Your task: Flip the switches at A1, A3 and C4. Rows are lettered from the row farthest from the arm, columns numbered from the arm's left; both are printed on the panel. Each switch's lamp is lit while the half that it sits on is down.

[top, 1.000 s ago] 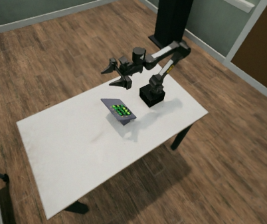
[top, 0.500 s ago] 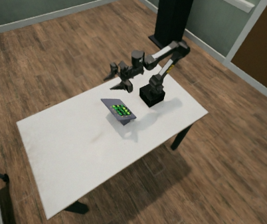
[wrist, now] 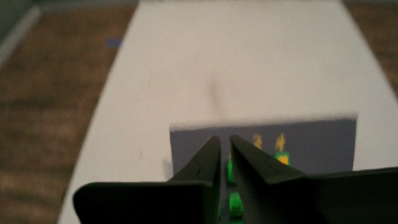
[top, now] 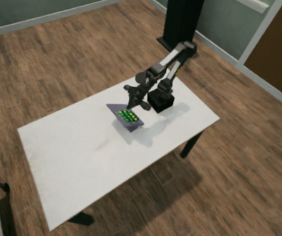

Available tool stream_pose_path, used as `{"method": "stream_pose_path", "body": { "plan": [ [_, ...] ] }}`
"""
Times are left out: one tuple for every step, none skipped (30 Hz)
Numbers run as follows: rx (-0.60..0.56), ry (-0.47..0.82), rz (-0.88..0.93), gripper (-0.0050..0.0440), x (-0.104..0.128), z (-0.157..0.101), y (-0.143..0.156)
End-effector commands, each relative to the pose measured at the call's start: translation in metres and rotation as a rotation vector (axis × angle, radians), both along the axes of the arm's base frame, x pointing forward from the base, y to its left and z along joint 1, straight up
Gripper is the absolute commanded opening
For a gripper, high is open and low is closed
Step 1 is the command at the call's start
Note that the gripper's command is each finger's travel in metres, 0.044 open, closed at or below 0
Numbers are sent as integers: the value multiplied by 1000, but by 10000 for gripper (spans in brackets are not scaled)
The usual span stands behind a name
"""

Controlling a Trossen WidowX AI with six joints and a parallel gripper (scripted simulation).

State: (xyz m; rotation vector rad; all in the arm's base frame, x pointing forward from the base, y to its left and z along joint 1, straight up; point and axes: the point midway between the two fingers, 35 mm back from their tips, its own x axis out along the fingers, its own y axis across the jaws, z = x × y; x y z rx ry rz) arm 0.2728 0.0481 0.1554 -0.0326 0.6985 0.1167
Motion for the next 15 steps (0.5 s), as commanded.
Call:
{"method": "stream_pose_path", "body": {
  "plan": [
    [-29,165,7,0,-25,-31,5],
    [-30,168,7,0,-25,-32,5],
    [-30,168,7,0,-25,-32,5],
    [-30,168,7,0,-25,-32,5],
    [-29,167,7,0,-25,-32,5],
    [-28,161,7,0,-25,-30,5],
    [-27,157,7,0,-24,-29,5],
    [-29,167,7,0,-24,-32,5],
    [-26,168,10,0,-21,-34,6],
    [-26,172,8,0,-17,-38,6],
    [-26,172,8,0,-17,-38,6],
    [-26,172,8,0,-17,-38,6],
    [-27,178,10,0,-12,-44,6],
    [-31,183,13,0,-7,-50,7],
    [-31,187,13,0,-4,-54,7]
  ]
}}
